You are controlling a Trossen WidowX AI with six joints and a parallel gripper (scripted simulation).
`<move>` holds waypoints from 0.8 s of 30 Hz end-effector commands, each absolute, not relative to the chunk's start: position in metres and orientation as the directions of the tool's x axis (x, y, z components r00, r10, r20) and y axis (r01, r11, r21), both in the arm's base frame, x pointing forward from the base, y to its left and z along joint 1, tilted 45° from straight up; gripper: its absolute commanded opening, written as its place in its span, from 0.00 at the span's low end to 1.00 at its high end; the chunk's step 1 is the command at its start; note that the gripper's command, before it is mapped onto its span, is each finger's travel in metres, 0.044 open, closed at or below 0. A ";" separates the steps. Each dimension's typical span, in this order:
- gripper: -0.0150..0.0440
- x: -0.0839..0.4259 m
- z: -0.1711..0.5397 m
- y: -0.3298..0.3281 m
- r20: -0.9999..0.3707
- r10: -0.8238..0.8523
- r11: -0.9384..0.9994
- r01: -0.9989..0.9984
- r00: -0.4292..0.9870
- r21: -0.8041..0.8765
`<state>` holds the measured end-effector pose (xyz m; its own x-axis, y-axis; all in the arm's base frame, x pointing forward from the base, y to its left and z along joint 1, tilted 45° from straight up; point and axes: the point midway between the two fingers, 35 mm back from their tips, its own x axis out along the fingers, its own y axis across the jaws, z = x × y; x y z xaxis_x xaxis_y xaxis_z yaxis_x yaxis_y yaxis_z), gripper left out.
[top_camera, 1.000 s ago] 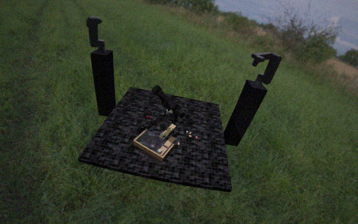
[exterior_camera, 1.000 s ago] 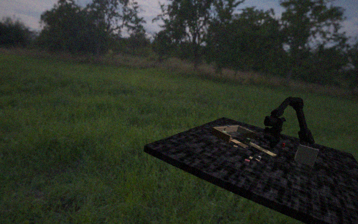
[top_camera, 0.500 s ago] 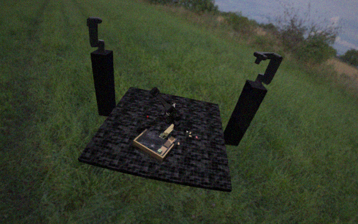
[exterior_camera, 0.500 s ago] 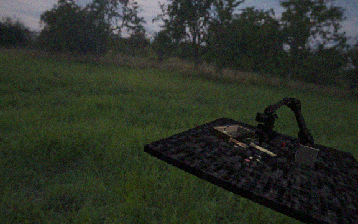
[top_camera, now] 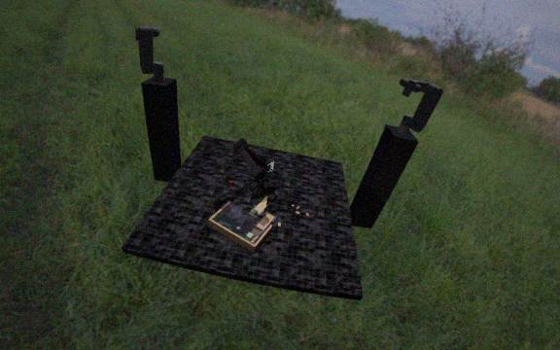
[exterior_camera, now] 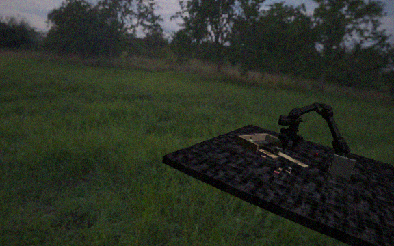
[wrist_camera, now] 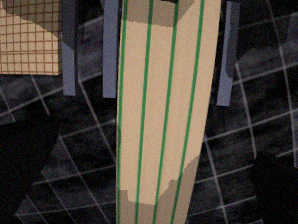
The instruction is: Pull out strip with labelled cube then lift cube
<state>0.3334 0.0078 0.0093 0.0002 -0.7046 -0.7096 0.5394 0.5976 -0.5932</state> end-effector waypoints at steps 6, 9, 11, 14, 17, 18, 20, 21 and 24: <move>1.00 0.364 0.025 -0.001 -0.707 -0.707 0.597 0.538 0.004 -0.595; 1.00 0.375 0.030 -0.004 -0.707 -0.707 0.597 0.539 0.004 -0.594; 1.00 0.382 0.034 -0.006 -0.707 -0.708 0.597 0.539 0.005 -0.594; 1.00 0.393 0.039 -0.009 -0.707 -0.708 0.597 0.539 0.005 -0.594; 1.00 0.403 0.045 -0.011 -0.706 -0.708 0.597 0.540 0.005 -0.594; 1.00 0.405 0.046 -0.012 -0.706 -0.708 0.597 0.540 0.006 -0.594; 0.91 0.405 0.045 -0.012 -0.706 -0.708 0.597 0.540 0.006 -0.594; 0.87 0.405 0.044 -0.013 -0.706 -0.708 0.597 0.540 0.006 -0.594; 0.73 0.405 0.040 -0.016 -0.707 -0.708 0.597 0.540 0.006 -0.594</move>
<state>0.4036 -0.0139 0.0429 0.0037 -0.7053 -0.7089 0.5415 0.5974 -0.5915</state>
